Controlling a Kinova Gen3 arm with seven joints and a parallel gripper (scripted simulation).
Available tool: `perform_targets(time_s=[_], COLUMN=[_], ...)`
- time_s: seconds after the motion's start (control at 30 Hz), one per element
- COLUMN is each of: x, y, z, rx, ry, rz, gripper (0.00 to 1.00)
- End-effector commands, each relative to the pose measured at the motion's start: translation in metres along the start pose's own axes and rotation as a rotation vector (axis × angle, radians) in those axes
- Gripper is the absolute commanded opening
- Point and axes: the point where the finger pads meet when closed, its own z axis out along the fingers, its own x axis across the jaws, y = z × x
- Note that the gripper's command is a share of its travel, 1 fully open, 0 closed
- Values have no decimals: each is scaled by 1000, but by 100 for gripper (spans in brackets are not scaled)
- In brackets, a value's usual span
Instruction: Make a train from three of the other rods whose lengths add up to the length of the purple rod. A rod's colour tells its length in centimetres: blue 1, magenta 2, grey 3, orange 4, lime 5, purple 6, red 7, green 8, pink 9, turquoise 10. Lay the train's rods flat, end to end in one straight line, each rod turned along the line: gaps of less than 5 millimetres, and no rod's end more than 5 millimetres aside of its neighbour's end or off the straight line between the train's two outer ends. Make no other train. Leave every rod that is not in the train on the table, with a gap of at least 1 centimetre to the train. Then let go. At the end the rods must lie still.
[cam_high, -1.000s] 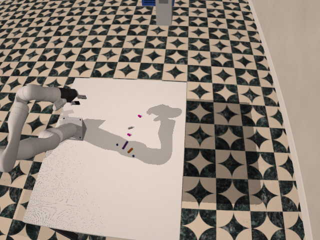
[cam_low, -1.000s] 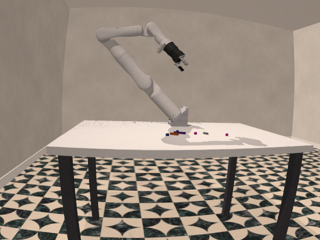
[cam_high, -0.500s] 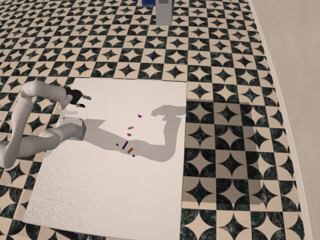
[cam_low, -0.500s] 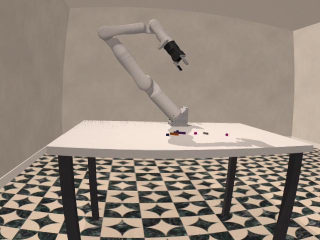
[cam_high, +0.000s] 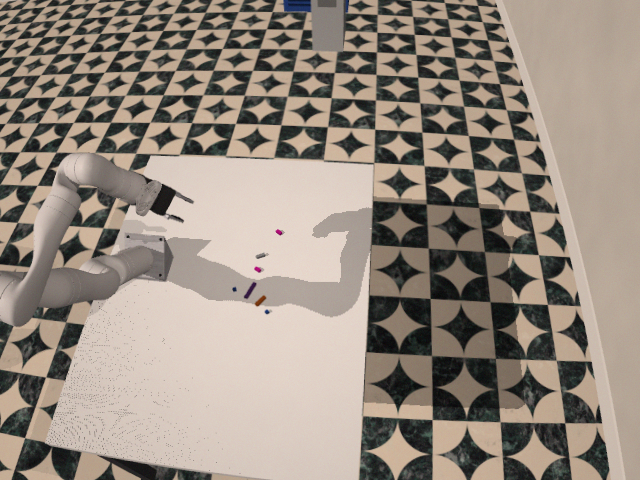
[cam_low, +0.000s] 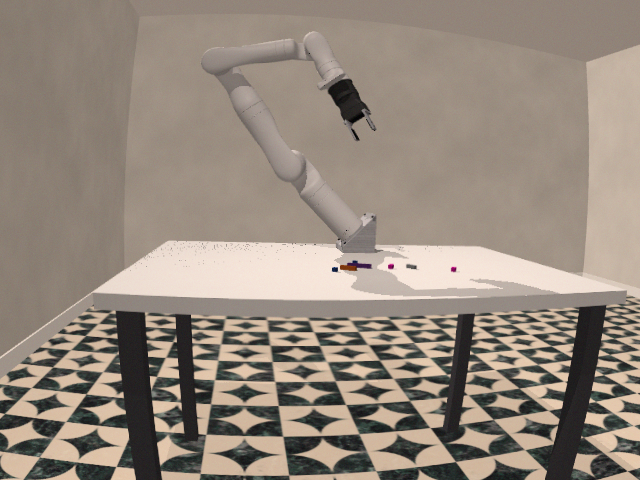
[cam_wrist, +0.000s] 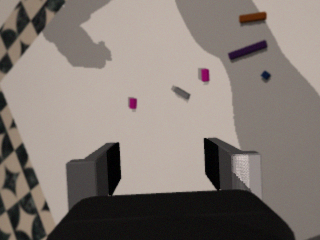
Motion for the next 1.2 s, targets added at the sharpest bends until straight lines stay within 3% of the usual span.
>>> perform_targets(time_s=[0.0,0.43,0.77,0.87,1.17], x=[-2,1,9,8,18], y=[-14,-46,-71,-74,-93], z=[5,15,25,26,34], rx=[1,-22,-85,-92,-171], ry=[44,162,262,265,336], rz=[-80,-376,-631,-655,-857], gripper=[100,100,100,100,100])
